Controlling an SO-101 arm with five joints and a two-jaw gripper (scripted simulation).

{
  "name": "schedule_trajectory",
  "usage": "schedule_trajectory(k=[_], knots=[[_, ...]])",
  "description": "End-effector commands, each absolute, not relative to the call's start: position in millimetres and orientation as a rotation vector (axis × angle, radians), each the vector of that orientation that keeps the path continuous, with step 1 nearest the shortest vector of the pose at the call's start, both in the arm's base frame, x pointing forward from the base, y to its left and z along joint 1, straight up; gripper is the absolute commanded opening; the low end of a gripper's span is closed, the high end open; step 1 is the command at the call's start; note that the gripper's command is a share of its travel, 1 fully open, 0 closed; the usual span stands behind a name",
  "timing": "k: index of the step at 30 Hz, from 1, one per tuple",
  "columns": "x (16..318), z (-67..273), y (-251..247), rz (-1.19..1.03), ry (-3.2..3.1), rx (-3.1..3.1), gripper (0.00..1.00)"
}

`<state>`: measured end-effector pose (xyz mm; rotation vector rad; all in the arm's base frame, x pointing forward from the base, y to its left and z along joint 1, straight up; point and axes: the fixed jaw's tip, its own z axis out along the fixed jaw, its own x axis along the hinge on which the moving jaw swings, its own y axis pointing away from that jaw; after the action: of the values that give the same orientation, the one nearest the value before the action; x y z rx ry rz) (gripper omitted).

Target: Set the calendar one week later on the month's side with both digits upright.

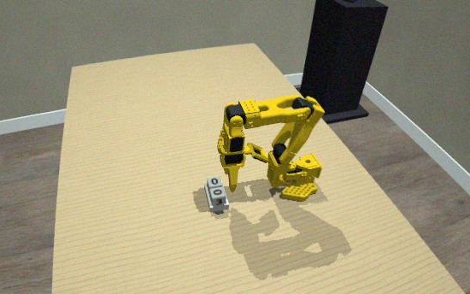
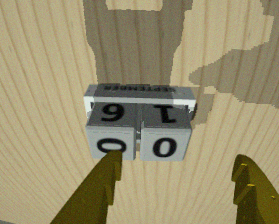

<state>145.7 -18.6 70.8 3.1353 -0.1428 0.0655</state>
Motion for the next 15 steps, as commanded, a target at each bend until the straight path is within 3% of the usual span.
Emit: schedule_trajectory(k=[1,15], knots=[[150.0,76.8,-20.0,0.122,-0.141,3.133,0.30],[156.9,110.7,-20.6,0.543,-0.139,3.079,0.33]])
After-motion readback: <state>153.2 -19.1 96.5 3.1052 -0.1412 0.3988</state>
